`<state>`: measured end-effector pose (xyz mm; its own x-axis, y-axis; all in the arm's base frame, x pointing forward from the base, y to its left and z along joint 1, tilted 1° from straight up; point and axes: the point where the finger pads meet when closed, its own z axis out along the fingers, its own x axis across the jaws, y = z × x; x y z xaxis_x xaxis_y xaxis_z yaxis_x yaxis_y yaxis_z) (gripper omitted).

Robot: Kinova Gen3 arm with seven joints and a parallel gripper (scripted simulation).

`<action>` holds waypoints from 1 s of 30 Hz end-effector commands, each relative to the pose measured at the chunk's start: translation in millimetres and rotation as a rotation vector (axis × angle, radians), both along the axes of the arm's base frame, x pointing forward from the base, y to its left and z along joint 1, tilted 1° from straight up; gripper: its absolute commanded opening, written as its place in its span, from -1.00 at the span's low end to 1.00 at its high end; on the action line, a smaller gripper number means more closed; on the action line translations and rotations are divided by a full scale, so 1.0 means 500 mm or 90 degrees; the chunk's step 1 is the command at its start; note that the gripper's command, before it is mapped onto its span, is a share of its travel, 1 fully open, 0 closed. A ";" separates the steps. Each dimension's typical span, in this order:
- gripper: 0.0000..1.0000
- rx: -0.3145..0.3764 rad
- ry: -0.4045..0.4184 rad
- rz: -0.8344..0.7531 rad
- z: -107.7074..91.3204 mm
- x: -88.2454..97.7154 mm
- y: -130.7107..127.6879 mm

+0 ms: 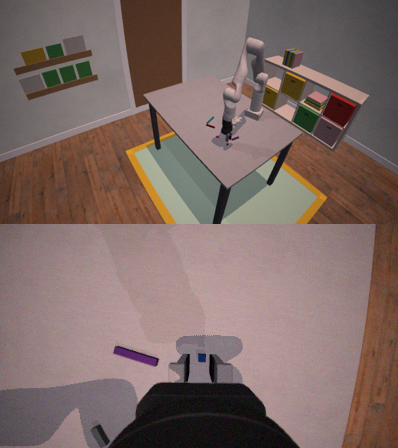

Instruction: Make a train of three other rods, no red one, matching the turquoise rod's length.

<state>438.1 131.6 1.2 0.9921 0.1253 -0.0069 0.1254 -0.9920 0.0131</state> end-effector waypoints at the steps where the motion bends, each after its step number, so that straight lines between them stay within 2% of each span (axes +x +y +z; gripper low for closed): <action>1: 0.07 0.003 0.000 -0.003 -0.014 -0.001 0.003; 11: 0.07 0.003 0.000 -0.003 -0.039 -0.001 0.003; 30: 0.07 0.003 0.000 -0.003 -0.050 -0.001 0.003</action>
